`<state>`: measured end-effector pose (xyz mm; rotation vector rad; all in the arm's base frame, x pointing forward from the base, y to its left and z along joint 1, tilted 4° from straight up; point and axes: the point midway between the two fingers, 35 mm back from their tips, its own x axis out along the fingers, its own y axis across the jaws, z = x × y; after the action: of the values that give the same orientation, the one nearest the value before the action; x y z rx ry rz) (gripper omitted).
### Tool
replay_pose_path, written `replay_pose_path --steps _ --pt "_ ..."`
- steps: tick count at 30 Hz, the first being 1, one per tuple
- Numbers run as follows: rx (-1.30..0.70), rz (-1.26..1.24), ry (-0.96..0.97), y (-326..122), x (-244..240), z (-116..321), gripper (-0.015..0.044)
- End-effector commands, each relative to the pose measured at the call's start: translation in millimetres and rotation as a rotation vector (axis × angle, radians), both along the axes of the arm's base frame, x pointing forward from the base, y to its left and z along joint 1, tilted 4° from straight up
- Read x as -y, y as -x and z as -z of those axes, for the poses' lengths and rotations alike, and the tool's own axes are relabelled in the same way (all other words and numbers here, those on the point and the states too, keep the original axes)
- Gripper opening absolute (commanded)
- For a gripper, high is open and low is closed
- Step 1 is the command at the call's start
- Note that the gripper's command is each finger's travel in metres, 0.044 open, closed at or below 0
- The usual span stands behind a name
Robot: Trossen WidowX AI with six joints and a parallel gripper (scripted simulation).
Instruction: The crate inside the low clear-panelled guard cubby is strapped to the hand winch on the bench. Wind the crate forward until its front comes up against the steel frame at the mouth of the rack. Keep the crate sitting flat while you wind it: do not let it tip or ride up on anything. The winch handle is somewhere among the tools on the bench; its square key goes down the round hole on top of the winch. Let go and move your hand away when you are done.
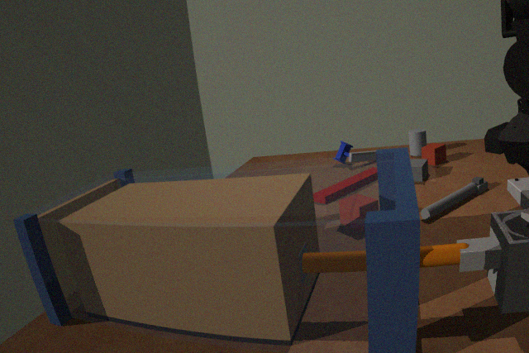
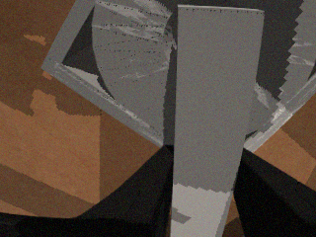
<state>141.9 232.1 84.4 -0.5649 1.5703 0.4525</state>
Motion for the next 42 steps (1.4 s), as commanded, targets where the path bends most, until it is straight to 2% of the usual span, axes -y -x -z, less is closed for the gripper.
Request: replay_pose_path --steps 1,22,42 --pt "-0.004 0.054 -0.001 1.9 -2.7 4.2 0.0000" --pt "-0.005 0.035 0.000 1.3 -1.7 4.2 0.0000" --pt "-0.001 0.121 -0.004 3.4 -4.9 4.4 0.0000"
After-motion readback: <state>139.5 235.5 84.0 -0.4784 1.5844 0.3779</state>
